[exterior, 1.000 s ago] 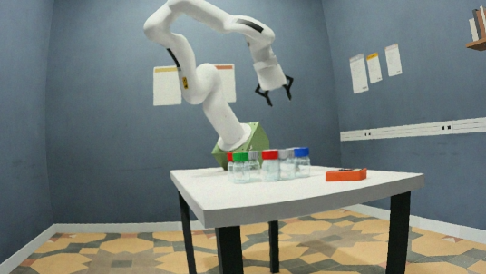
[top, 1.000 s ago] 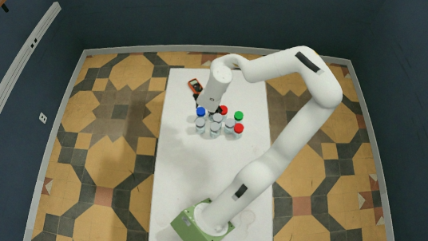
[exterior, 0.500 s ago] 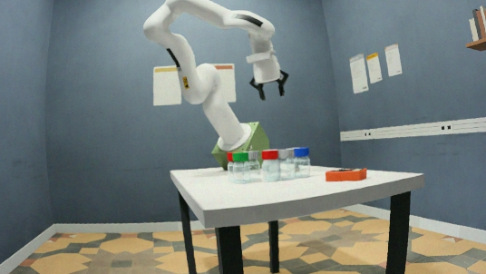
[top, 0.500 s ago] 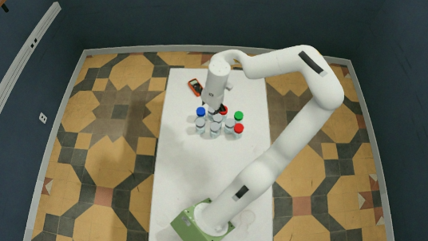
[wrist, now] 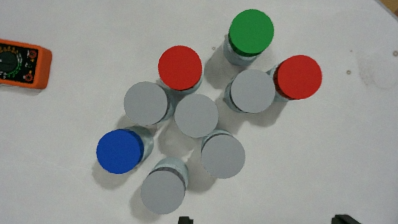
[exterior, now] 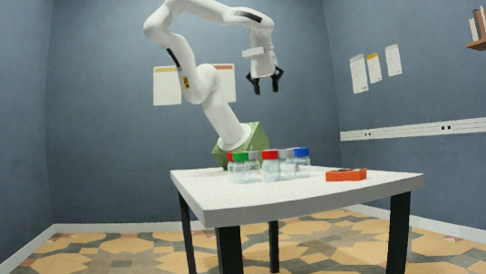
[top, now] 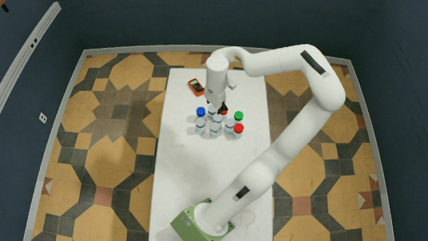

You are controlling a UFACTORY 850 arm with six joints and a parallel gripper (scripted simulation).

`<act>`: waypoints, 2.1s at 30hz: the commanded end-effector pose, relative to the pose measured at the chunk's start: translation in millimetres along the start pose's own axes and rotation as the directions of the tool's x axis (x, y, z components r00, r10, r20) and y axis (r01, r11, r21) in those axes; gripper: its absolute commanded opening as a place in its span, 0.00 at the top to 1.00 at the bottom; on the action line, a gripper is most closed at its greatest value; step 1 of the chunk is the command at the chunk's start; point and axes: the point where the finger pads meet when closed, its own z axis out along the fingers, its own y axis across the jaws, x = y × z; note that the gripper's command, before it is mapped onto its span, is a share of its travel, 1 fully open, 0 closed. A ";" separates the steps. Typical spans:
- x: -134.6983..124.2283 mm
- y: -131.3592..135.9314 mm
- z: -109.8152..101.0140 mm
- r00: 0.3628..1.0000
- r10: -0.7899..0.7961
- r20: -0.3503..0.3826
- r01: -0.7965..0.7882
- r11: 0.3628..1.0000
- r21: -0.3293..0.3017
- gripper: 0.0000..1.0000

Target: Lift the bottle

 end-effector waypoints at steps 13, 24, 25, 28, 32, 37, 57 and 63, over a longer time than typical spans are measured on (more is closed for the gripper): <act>-0.1 -1.1 0.1 1.000 -0.004 0.001 0.004 1.000 0.004 0.21; -0.1 -1.0 0.1 1.000 -0.004 0.001 0.004 1.000 0.004 0.21; -0.1 -1.0 0.1 1.000 -0.004 0.001 0.004 1.000 0.004 0.21; -0.1 -1.0 0.1 1.000 -0.004 0.001 0.004 1.000 0.004 0.21; -0.1 -1.0 0.1 1.000 -0.004 0.001 0.004 1.000 0.004 0.21; -0.1 -1.0 0.1 1.000 -0.004 0.001 0.004 1.000 0.004 0.21; 5.6 -1.3 2.2 1.000 0.006 0.004 -0.006 1.000 0.004 0.21; 23.0 -1.4 8.6 0.999 0.031 0.010 -0.031 1.000 0.002 0.21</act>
